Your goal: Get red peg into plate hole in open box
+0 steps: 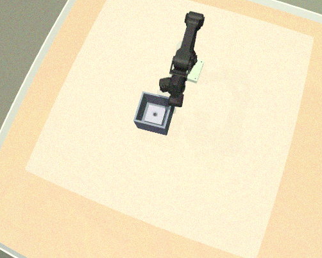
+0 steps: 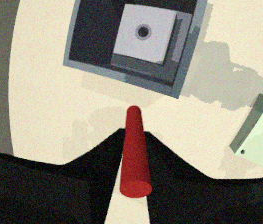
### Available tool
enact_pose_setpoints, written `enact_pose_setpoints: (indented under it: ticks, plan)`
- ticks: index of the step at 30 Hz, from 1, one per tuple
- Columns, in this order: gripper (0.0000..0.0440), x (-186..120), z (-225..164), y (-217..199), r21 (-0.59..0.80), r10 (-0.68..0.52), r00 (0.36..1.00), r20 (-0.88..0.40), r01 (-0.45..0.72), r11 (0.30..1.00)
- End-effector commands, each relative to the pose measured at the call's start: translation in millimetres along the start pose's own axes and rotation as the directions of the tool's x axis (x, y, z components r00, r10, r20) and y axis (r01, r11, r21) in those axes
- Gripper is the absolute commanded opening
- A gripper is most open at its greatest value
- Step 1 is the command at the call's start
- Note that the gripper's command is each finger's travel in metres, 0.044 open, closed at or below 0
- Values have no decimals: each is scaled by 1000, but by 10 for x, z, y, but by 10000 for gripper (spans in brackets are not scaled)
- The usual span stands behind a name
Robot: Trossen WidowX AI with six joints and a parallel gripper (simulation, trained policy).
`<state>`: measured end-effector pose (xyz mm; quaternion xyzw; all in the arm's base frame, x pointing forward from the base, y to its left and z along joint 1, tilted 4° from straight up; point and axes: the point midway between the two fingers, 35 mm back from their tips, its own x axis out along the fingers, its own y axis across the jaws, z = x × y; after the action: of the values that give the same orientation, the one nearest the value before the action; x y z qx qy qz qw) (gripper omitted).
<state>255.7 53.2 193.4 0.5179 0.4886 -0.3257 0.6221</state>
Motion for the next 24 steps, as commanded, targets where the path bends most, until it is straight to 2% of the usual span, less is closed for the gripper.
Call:
enact_pose_setpoints:
  ticks: [1, 24]
  plan:
    - [0, 20, 112, 12, 6, -20, 1000, 16, 19, 1000]
    - [0, 299, 717, 80, 41, -119, 993, 25, 118, 992]
